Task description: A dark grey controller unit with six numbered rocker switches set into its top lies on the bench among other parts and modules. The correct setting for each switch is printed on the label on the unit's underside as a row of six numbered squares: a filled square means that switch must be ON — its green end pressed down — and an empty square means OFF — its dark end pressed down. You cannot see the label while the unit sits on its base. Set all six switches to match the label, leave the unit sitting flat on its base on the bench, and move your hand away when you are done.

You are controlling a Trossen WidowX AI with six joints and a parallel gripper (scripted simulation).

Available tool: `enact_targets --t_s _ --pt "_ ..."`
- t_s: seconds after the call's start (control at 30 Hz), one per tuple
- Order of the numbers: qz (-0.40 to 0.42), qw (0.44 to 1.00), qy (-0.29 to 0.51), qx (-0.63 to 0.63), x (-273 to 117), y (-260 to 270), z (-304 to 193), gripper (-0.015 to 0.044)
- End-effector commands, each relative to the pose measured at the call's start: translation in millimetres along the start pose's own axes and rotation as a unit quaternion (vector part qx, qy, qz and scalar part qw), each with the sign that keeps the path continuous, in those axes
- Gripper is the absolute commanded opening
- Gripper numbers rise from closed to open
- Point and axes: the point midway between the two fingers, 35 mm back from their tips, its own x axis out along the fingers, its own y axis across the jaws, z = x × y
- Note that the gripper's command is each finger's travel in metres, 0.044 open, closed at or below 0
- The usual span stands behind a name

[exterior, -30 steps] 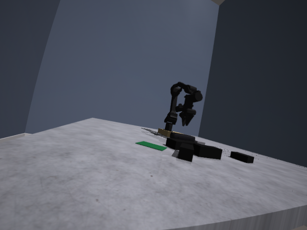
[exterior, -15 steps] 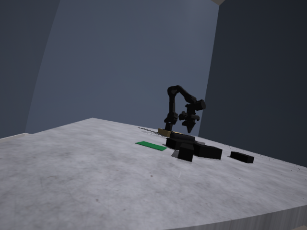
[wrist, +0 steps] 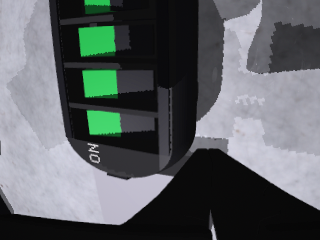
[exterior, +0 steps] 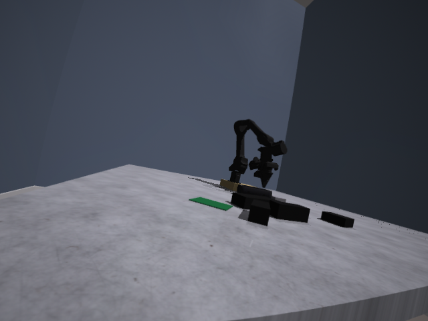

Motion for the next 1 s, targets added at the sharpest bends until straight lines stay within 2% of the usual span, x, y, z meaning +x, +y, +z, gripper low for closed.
enact_targets --t_s 0.0,0.97 --pt "-0.005 1.0 -0.005 0.002 8.6 -5.1 2.3 0.0" --pt "-0.006 1.0 -0.006 0.002 44.9 -17.7 3.8 0.0"
